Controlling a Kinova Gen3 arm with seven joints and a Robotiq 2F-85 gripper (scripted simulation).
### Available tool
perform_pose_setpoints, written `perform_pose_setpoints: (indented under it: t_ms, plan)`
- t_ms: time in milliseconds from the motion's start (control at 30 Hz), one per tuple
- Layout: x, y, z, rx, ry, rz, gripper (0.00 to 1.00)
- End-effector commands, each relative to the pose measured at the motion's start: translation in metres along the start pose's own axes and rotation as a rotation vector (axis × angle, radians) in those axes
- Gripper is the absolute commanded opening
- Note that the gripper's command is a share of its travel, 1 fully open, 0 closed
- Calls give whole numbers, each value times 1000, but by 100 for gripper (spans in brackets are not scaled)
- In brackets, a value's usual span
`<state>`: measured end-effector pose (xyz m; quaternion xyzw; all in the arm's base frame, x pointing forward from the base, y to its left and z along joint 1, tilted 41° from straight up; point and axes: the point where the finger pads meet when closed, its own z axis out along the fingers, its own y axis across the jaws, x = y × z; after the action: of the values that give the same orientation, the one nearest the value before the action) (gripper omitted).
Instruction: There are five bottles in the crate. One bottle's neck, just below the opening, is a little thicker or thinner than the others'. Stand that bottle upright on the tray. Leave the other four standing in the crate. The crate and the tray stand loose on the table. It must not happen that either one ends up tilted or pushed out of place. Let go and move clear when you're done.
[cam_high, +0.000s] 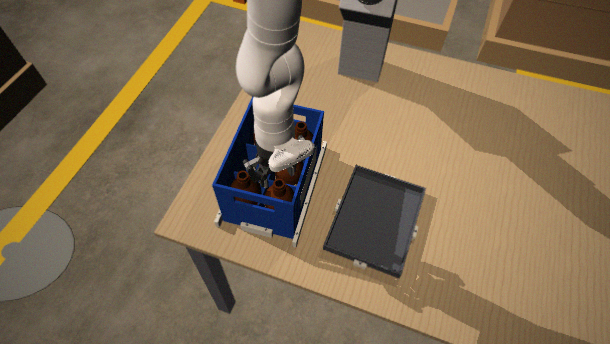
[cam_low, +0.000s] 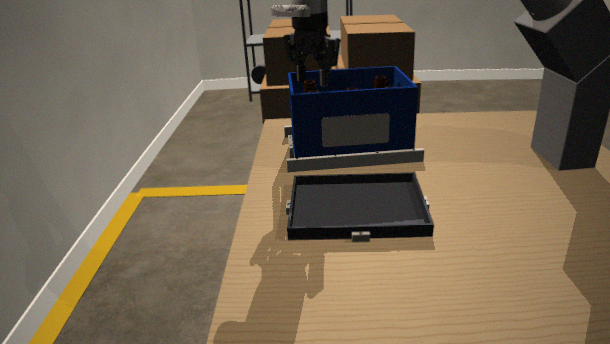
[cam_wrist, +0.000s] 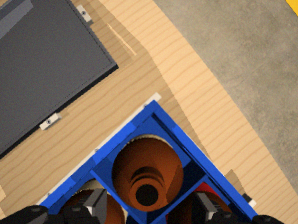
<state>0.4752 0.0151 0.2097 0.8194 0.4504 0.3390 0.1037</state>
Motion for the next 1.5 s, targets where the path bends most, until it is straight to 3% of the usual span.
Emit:
perform_pose_setpoints:
  t_ms: [0,1067,1467]
  plan:
    - [1,-2,3,3,1,-3,64]
    - [1,-2,36,3,1,-3,64]
    - [1,-2,39,3,1,-3,64]
